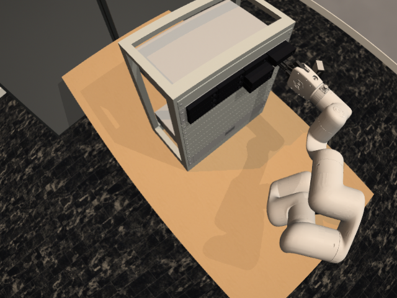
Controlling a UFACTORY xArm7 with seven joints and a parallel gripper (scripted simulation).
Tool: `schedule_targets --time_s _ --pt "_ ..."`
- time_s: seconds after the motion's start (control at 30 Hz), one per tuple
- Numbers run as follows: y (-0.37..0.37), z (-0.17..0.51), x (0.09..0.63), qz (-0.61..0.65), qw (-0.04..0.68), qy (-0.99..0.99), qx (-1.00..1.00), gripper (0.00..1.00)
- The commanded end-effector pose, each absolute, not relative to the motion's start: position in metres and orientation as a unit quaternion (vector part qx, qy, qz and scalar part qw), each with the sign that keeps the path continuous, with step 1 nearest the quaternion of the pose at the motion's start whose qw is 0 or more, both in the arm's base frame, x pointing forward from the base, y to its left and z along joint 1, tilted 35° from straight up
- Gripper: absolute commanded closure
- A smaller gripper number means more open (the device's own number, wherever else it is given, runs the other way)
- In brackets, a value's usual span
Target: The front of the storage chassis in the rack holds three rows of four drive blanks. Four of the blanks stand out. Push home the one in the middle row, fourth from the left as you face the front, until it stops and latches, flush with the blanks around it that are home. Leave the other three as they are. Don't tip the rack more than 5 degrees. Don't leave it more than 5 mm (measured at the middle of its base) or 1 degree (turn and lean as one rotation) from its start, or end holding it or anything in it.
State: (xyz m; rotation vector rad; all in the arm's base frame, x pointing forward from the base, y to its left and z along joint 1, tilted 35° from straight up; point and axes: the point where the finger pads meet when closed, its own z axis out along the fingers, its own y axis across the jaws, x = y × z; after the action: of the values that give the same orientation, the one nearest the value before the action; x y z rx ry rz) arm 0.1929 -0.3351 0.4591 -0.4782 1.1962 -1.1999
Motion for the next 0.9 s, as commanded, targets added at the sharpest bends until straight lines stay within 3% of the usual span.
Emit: schedule_targets --time_s 0.0,0.37,0.87 --pt "-0.33 0.451 0.17 -0.527 0.636 0.524 -0.207 1.0" --pt "-0.315 0.433 0.126 -0.527 0.636 0.524 -0.207 1.0" --pt "-0.312 0.429 0.118 -0.527 0.636 0.524 -0.207 1.0"
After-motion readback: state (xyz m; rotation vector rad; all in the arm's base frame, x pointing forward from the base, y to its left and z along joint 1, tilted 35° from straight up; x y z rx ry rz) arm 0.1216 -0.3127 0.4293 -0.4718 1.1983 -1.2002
